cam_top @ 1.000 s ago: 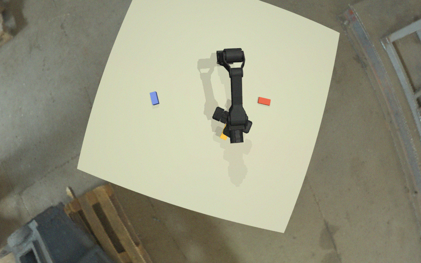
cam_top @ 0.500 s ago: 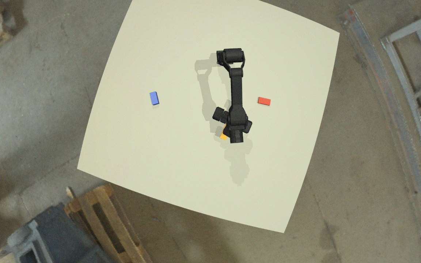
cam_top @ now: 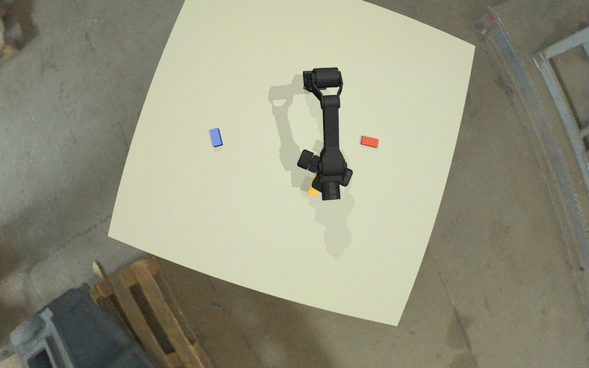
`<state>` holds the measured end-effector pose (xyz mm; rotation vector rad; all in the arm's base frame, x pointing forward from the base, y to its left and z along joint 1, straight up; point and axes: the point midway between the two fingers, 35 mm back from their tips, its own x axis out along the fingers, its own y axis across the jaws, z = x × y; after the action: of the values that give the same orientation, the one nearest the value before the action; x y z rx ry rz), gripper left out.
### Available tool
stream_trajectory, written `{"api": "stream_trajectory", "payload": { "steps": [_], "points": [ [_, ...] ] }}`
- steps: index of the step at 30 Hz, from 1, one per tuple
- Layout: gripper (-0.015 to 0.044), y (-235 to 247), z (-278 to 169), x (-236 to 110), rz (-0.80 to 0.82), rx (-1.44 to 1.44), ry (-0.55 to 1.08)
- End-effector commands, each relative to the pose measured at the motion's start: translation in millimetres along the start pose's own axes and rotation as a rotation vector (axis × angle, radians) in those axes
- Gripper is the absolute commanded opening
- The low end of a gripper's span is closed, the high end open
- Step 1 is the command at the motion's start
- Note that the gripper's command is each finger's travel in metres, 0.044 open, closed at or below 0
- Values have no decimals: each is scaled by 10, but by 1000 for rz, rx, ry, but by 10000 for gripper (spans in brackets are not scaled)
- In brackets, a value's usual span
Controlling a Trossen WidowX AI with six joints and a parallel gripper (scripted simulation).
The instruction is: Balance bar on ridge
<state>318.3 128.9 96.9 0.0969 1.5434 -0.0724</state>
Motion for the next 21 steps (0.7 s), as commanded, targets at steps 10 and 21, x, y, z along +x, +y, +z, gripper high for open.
{"api": "stream_trajectory", "payload": {
  "steps": [10,21],
  "points": [
    [0,-3,3,14,-3,-1,-2],
    [0,-3,2,23,-3,-1,-2]
  ]
}}
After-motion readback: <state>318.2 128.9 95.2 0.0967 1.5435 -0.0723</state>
